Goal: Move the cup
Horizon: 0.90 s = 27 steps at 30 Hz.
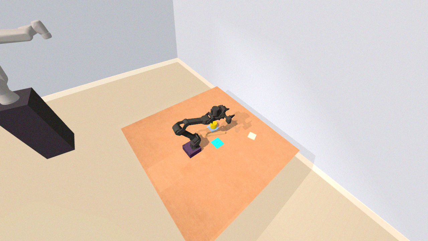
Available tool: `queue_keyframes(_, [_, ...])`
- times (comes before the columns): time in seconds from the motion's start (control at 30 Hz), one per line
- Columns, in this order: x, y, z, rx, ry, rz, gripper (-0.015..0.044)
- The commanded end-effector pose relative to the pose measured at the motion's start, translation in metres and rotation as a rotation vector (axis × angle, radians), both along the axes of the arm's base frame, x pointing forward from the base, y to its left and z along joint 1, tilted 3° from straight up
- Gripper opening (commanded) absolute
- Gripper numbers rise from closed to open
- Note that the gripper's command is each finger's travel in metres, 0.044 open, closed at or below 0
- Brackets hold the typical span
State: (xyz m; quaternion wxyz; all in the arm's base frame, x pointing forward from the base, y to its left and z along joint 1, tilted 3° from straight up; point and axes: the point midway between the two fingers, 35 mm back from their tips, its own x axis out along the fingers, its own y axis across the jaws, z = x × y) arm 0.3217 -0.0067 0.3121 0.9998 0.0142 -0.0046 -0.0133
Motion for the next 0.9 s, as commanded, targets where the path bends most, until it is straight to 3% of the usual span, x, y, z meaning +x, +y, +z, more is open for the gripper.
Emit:
queue_keyframes(0.0, [0.002, 0.002, -0.003, 0.014, 0.015, 0.005, 0.0374])
queue_keyframes(0.27, [0.021, 0.080, -0.121, 0.533, 0.724, 0.009, 0.0167])
queue_keyframes(0.43, [-0.007, 0.118, -0.177, 0.705, 1.115, -0.210, 0.0167])
queue_keyframes(0.6, [-0.047, 0.142, -0.212, 0.751, 1.389, -0.542, 0.0167])
queue_keyframes(0.87, [-0.045, 0.145, -0.214, 0.750, 1.411, -0.584, 0.0167])
